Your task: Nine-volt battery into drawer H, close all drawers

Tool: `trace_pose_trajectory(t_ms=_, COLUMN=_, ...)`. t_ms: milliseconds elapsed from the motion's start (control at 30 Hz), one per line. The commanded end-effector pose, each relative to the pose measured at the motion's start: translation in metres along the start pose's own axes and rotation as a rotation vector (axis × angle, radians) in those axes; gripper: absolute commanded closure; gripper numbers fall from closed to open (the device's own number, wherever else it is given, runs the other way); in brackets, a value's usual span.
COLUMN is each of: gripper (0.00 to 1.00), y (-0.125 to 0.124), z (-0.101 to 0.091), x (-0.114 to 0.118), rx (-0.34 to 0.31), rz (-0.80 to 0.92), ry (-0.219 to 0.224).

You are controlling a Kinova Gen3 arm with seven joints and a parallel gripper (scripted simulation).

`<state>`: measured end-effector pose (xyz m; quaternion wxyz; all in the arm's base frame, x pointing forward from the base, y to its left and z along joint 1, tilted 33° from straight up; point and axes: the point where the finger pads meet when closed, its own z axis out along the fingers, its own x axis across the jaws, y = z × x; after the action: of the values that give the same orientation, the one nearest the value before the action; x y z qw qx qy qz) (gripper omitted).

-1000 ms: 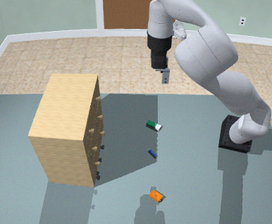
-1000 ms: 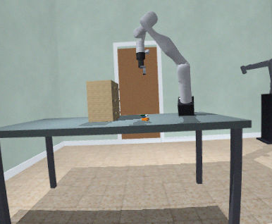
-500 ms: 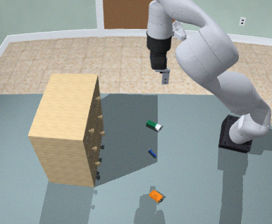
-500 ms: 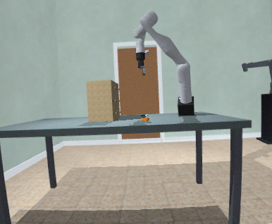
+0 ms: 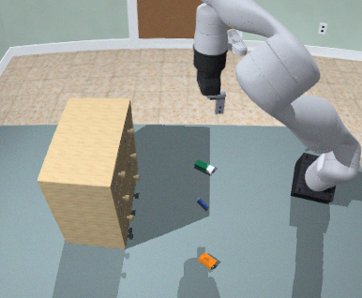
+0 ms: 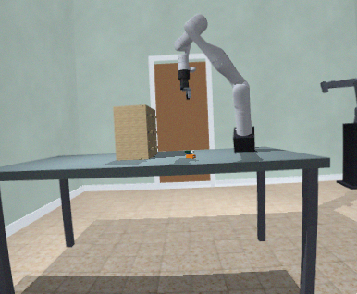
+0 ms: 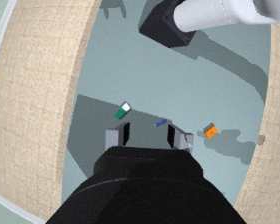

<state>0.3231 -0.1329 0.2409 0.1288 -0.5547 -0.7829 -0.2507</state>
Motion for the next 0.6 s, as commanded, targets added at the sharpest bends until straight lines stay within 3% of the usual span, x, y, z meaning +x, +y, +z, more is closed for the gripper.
trace_pose_trajectory(t_ms=0, gripper=0.00, y=0.001, z=0.001, x=0.001, rx=-0.002, rz=-0.028, ry=0.000)
trace_pose_trajectory(t_ms=567, gripper=0.00, y=0.010, z=0.014, x=0.000, rx=-0.002, rz=-0.283, ry=0.000)
